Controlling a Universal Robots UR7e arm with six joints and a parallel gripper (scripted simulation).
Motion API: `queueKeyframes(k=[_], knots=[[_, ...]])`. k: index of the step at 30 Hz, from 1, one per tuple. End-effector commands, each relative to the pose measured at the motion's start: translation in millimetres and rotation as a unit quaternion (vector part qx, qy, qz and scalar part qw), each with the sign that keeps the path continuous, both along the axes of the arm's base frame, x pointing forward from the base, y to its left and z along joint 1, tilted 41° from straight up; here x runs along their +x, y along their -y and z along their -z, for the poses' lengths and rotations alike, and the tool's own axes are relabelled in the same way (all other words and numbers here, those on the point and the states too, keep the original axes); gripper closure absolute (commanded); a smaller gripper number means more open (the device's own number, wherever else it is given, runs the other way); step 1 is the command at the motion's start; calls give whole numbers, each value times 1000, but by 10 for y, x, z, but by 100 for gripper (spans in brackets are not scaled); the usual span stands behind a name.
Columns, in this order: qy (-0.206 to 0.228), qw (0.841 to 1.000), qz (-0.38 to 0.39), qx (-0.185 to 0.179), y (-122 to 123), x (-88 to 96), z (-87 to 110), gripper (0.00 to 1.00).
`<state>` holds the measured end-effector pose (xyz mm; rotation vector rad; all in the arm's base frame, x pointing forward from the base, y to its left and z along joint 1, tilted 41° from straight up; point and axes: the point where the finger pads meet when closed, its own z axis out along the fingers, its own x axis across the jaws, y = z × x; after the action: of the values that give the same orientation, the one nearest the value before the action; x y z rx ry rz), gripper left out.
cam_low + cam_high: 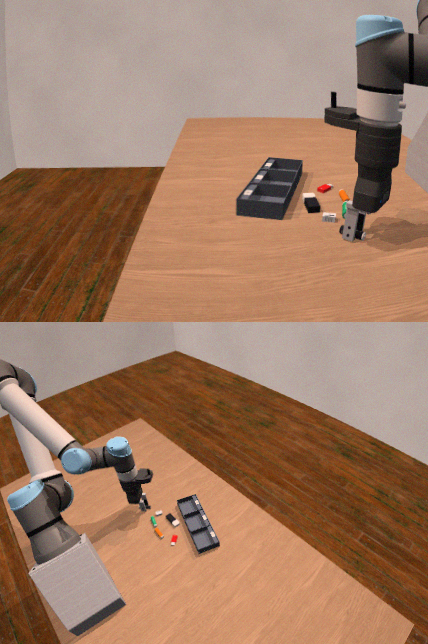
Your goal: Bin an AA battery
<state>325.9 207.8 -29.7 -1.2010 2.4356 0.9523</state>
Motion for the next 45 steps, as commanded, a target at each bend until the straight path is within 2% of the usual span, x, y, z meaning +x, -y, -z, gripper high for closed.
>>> queueKeyframes(k=[1,9,10,41,45], knots=[[1,1000,0,0,-4,5,5,40],[1,1000,0,0,-4,5,5,40],[1,1000,0,0,-4,5,5,69],[1,1000,0,0,-4,4,5,69],[1,1000,0,0,83,12,-94,69]])
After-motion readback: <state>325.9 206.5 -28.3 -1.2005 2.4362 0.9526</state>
